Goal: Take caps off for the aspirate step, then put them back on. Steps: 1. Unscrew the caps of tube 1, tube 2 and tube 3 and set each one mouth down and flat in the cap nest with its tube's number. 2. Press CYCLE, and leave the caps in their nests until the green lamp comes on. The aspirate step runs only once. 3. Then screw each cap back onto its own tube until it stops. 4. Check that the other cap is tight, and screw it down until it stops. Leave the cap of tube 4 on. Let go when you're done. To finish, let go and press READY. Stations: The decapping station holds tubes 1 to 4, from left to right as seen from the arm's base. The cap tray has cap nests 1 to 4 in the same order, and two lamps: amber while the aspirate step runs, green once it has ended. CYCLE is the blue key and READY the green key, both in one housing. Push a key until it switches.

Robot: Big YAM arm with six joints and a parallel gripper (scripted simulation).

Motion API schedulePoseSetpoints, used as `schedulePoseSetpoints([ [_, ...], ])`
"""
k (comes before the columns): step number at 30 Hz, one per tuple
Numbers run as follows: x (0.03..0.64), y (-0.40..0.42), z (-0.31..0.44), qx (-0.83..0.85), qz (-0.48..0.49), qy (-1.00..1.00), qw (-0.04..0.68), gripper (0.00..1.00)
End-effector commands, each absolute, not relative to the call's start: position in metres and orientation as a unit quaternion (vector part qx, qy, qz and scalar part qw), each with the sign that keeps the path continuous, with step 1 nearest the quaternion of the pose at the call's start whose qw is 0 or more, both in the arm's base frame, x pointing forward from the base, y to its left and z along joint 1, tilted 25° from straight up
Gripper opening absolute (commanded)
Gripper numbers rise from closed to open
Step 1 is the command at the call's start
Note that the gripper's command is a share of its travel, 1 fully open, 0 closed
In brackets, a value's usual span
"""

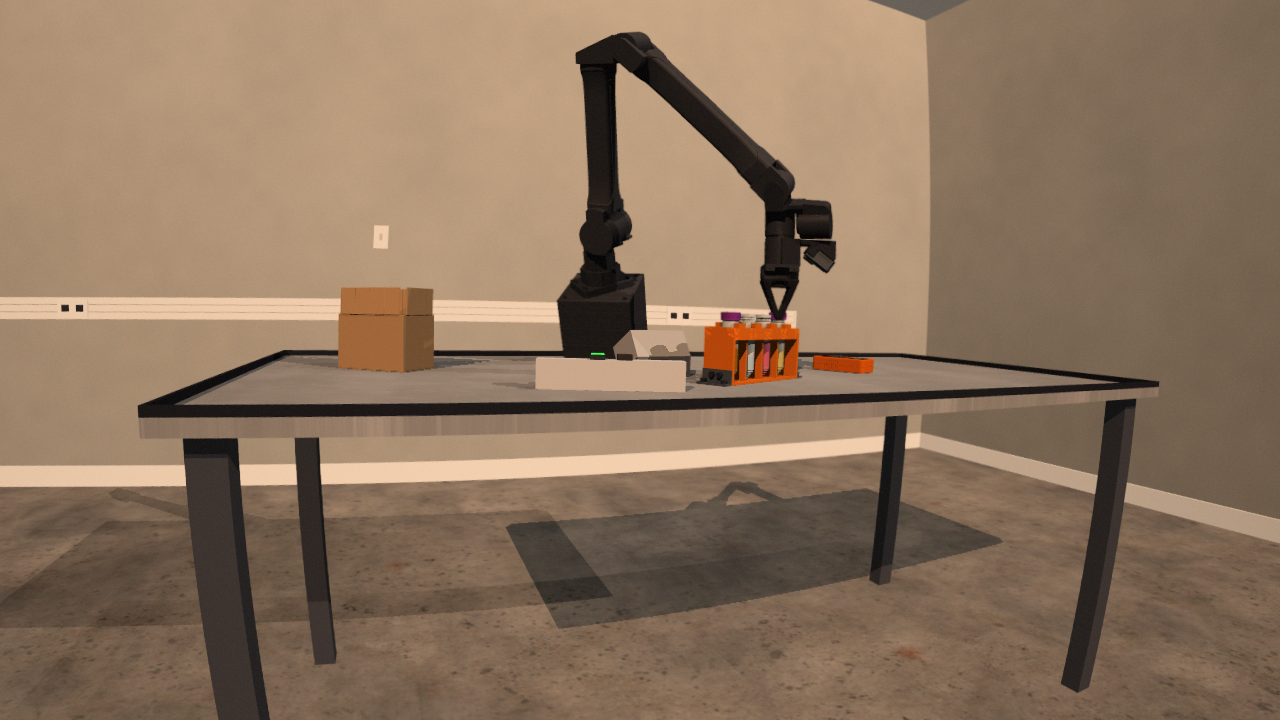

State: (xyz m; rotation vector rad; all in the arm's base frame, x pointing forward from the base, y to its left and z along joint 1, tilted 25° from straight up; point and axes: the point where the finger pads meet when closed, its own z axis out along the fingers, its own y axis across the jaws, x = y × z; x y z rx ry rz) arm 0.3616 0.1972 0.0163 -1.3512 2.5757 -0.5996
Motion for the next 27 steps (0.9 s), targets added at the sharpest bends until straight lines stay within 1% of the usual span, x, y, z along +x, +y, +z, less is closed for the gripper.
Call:
schedulePoseSetpoints([
  [1,0.3676,0.1948,0.0120,-0.388,-0.196,0.895,0.099,0.00],
  [20,0.3670,0.1945,0.0120,-0.123,-0.161,0.968,0.148,0.00],
  [27,0.3689,0.2029,0.0218,-0.123,-0.154,0.967,0.159,0.00],
])
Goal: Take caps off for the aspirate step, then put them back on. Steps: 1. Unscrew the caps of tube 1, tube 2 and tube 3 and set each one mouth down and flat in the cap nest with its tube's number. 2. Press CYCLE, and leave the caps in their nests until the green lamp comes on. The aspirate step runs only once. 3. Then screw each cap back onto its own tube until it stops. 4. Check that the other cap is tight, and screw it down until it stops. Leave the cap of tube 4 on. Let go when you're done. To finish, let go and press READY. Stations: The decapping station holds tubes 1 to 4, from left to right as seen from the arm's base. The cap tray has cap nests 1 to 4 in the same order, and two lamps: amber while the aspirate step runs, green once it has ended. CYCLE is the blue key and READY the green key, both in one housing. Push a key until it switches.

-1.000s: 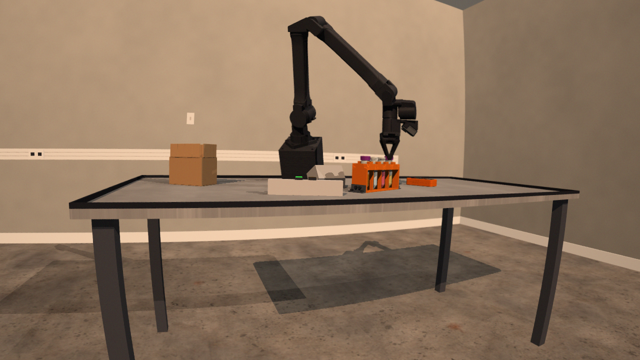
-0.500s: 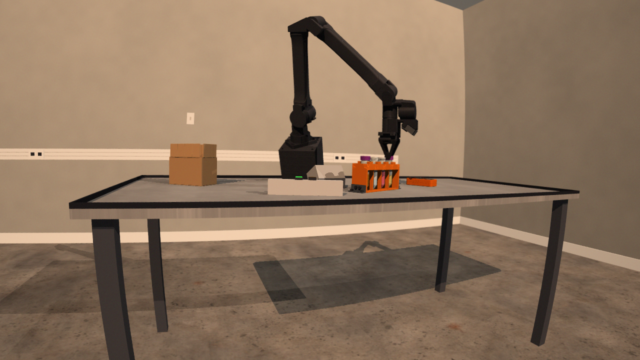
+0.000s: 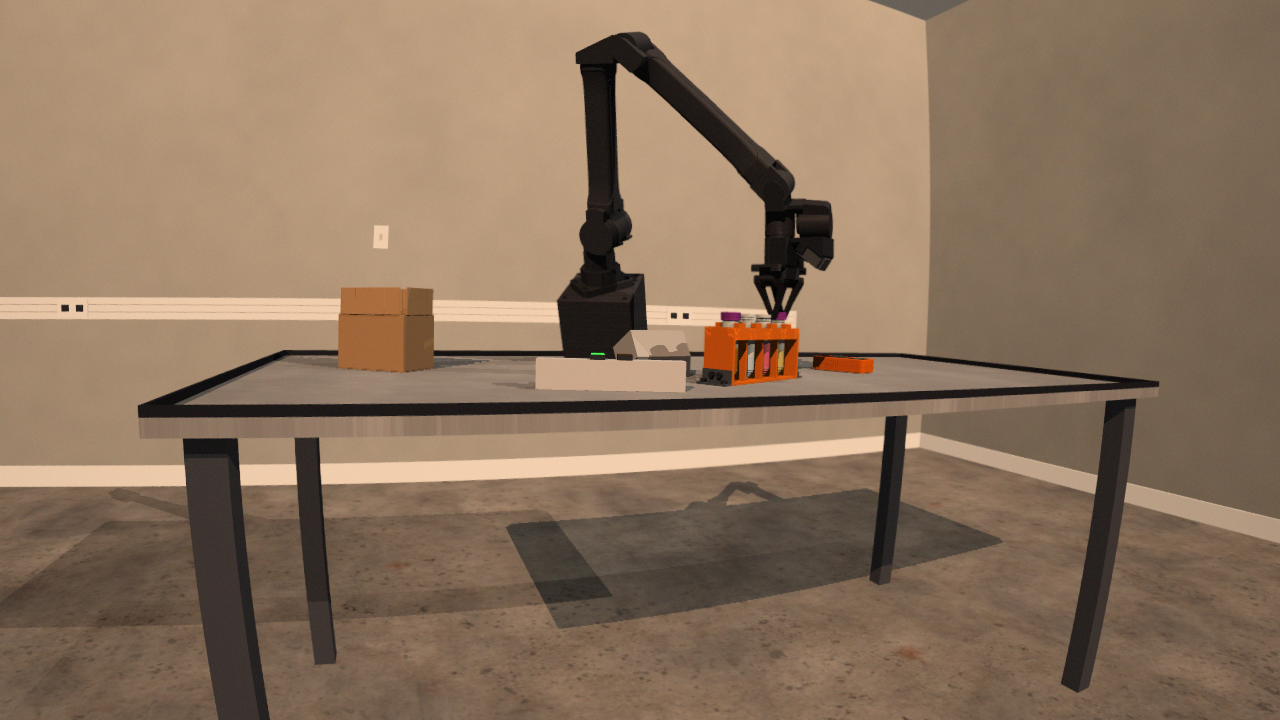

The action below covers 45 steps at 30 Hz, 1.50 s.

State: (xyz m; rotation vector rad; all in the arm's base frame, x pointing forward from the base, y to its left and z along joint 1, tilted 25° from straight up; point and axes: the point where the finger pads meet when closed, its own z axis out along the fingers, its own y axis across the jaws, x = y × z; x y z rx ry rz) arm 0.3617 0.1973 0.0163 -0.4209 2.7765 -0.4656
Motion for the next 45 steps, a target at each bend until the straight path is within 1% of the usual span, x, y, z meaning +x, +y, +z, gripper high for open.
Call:
schedulePoseSetpoints([
  [1,0.367,0.193,0.010,-0.113,-0.159,0.969,0.150,0.49],
  [2,0.369,0.203,0.021,-0.123,-0.154,0.967,0.159,0.49],
  [13,0.369,0.203,0.021,-0.123,-0.154,0.967,0.159,0.49],
  [15,0.367,0.195,0.012,-0.164,-0.168,0.962,0.141,0.49],
  [19,0.366,0.195,0.012,-0.241,-0.178,0.946,0.127,0.49],
  [21,0.366,0.195,0.012,-0.241,-0.178,0.946,0.127,0.49],
  [34,0.366,0.194,0.013,-0.475,-0.204,0.853,0.077,0.49],
  [42,0.366,0.193,0.012,-0.485,-0.205,0.847,0.076,0.49],
  [43,0.369,0.202,0.022,-0.484,-0.203,0.847,0.088,0.00],
  [45,0.369,0.202,0.022,-0.484,-0.203,0.847,0.088,0.00],
])
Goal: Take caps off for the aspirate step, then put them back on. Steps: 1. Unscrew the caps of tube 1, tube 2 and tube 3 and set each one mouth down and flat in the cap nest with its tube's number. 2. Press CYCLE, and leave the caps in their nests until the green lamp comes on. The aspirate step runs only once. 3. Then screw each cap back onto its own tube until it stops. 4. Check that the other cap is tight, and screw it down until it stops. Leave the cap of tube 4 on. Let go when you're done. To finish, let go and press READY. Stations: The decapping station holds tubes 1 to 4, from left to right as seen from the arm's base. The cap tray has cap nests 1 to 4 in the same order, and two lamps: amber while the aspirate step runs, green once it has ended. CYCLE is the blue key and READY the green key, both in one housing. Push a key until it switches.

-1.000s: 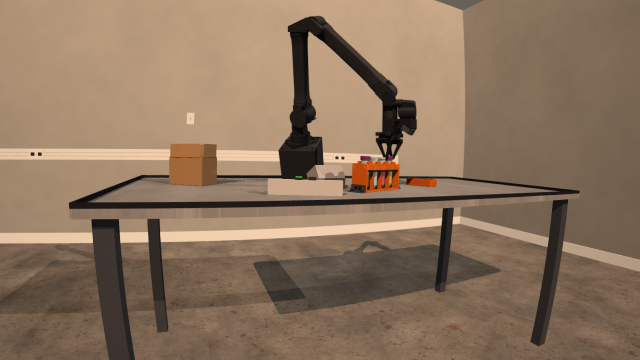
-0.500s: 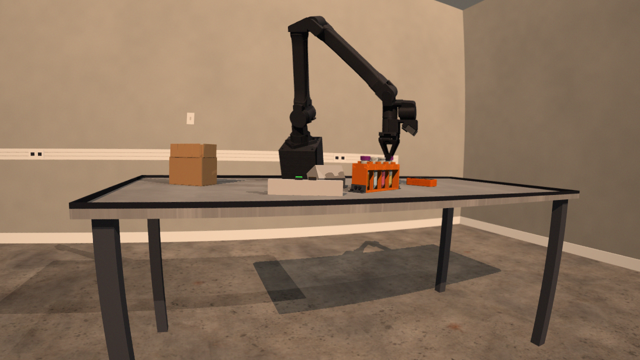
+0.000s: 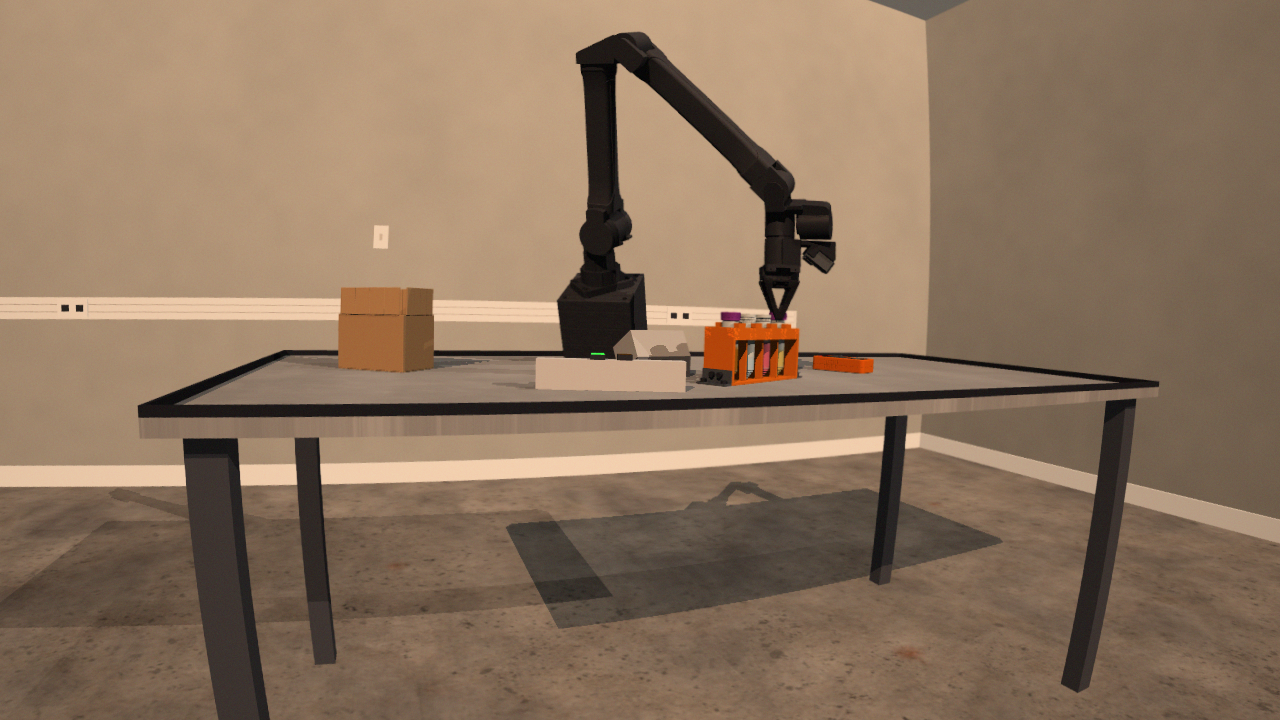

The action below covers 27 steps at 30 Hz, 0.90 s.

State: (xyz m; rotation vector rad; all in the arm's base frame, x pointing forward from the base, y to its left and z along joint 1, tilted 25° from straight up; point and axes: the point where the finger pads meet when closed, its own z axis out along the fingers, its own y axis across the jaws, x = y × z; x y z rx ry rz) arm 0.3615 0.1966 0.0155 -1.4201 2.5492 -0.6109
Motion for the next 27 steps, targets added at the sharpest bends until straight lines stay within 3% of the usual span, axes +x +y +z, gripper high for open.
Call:
schedulePoseSetpoints([
  [1,0.369,0.202,0.022,-0.484,-0.203,0.847,0.088,0.00],
  [12,0.369,0.202,0.022,-0.484,-0.203,0.847,0.088,0.00],
  [27,0.368,0.194,0.011,-0.281,-0.183,0.934,0.120,0.00],
])
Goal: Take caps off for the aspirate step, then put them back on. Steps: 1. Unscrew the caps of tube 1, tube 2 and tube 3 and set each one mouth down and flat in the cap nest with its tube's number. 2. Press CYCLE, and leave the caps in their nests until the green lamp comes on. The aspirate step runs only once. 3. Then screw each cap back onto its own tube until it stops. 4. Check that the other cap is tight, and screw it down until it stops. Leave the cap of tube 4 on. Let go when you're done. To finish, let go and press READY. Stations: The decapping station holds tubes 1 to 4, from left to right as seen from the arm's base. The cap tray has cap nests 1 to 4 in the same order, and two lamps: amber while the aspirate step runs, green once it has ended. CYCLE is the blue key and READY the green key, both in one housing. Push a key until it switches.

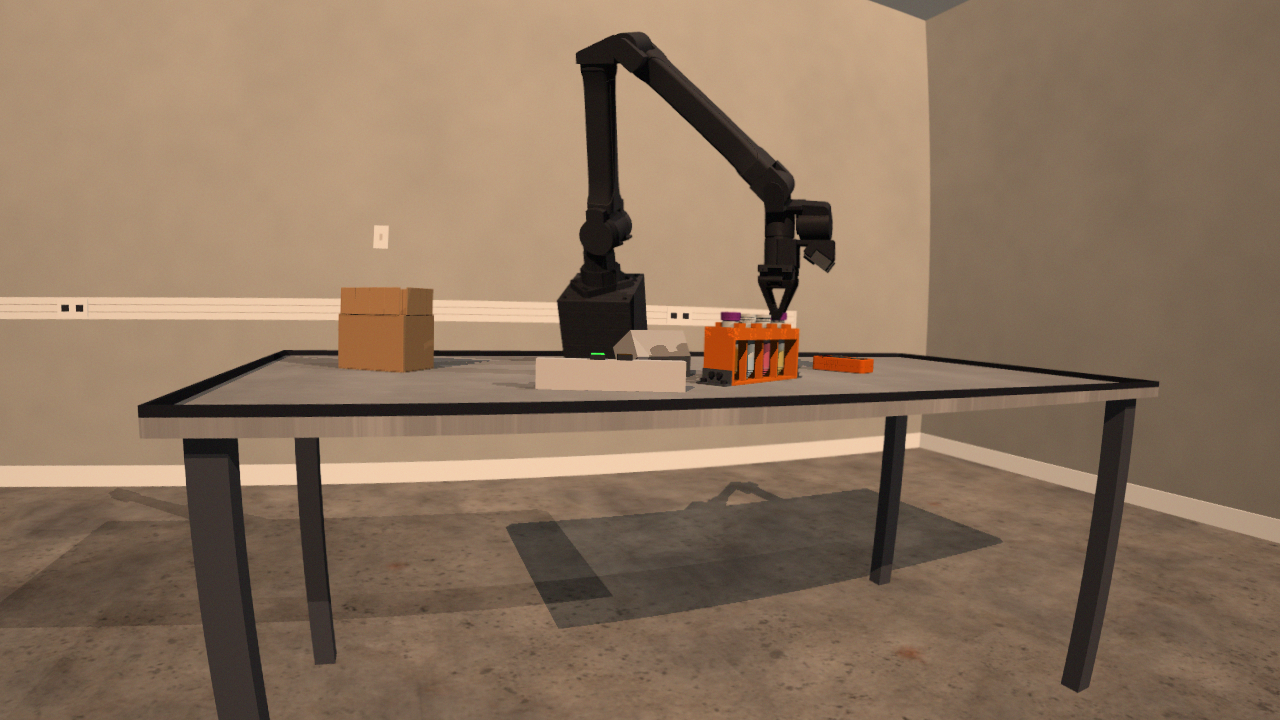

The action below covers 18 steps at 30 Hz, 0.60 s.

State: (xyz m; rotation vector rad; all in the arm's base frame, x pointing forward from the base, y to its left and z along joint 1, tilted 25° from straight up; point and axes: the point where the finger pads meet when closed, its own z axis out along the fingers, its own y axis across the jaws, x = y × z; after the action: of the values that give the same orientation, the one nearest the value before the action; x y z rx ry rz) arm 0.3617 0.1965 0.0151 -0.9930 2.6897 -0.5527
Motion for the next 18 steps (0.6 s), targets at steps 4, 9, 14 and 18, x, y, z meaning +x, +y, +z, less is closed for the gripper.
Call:
schedulePoseSetpoints([
  [4,0.368,0.194,0.011,-0.219,-0.175,0.951,0.133,0.00],
  [9,0.368,0.193,0.010,-0.138,-0.163,0.966,0.147,0.00],
  [14,0.369,0.194,0.012,-0.113,-0.159,0.969,0.151,0.00],
  [18,0.369,0.202,0.021,-0.123,-0.154,0.967,0.159,0.00],
])
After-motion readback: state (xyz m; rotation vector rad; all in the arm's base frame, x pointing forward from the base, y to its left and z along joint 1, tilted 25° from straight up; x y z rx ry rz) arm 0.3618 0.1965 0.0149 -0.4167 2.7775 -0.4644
